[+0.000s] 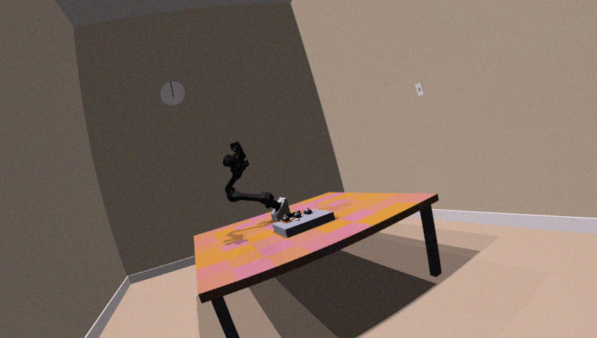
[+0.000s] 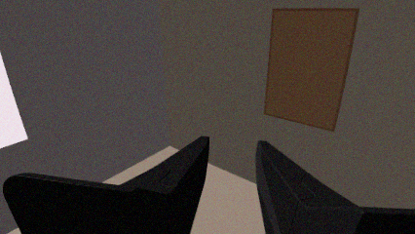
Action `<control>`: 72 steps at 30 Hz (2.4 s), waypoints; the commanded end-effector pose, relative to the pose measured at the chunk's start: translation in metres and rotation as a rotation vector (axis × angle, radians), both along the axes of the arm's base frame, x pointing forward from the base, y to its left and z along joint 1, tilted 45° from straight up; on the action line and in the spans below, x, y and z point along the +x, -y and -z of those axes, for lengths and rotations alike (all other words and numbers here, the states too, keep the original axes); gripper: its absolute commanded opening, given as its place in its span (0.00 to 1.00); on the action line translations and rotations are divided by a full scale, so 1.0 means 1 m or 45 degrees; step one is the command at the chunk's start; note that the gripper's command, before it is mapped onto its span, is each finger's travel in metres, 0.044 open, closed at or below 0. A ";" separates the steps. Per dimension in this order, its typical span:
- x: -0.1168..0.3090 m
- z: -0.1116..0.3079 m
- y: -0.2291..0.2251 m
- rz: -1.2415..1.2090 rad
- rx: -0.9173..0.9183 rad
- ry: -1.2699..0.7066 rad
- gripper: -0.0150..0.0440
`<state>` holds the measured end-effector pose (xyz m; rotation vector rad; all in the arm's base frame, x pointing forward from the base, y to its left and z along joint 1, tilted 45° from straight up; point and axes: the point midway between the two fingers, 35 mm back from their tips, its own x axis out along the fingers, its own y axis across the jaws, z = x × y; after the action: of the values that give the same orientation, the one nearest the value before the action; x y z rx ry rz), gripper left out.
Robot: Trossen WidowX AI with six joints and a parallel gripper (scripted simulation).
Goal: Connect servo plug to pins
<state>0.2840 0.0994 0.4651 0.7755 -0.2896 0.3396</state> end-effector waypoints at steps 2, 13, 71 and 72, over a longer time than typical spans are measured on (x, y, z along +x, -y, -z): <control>0.010 0.024 0.014 0.100 -0.181 -0.037 0.45; 0.025 0.073 0.050 0.286 -0.539 -0.134 0.45; 0.114 0.361 0.163 0.518 -1.297 -2.115 0.45; 0.113 0.365 0.165 0.521 -1.316 -2.153 0.45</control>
<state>0.3995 -0.0598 0.1155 -0.1616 1.1475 -0.5410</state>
